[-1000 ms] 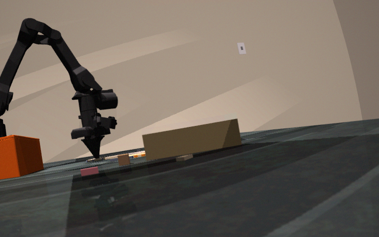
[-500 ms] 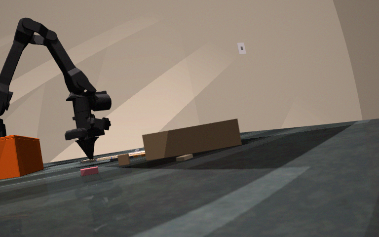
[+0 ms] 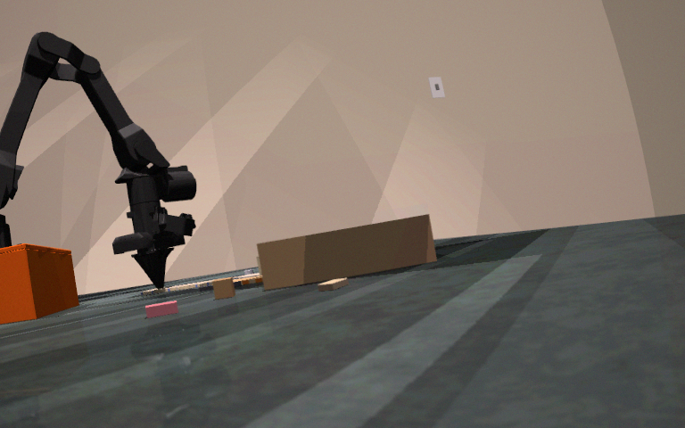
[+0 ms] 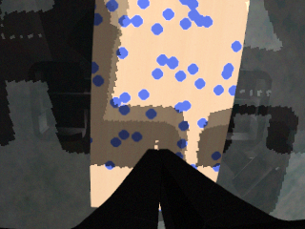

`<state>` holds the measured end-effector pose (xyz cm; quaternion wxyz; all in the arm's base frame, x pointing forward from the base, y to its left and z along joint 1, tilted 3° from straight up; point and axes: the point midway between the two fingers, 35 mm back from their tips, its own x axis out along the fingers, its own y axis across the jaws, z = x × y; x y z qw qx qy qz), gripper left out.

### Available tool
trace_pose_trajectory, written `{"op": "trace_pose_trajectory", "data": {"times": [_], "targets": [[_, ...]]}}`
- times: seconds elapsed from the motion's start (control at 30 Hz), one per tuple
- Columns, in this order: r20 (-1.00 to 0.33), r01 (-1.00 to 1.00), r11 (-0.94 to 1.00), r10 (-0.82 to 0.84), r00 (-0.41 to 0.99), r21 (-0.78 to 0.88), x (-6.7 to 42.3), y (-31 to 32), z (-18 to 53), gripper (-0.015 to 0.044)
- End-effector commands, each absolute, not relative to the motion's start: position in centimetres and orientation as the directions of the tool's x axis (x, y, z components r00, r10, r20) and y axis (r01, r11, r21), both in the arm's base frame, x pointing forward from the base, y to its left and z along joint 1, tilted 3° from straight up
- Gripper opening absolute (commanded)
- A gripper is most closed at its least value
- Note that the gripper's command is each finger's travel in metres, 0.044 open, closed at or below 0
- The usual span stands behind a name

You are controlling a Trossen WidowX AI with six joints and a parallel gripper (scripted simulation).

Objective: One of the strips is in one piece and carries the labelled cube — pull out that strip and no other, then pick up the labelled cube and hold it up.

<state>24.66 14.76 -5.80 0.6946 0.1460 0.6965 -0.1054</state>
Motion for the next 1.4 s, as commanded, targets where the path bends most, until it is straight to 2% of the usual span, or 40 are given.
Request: {"op": "trace_pose_trajectory", "data": {"times": [0.0, 0.83, 1.0, 1.23, 1.37], "targets": [[-0.998, 0.349, 0.936, 0.055, -0.020, 0.045, 23.7, 14.6, -6.2, 0.0000], [-0.998, 0.349, 0.936, 0.055, -0.020, 0.045, 23.7, 14.6, -6.2, 0.0000], [-0.998, 0.349, 0.936, 0.055, -0.017, 0.046, 24.8, 14.6, -1.8, 0.0000], [-0.998, 0.349, 0.936, 0.055, -0.018, 0.045, 24.7, 14.4, -1.5, 0.0000], [-0.998, 0.438, 0.898, 0.054, -0.017, 0.041, 26.6, 13.5, -1.7, 0.0105]]}}
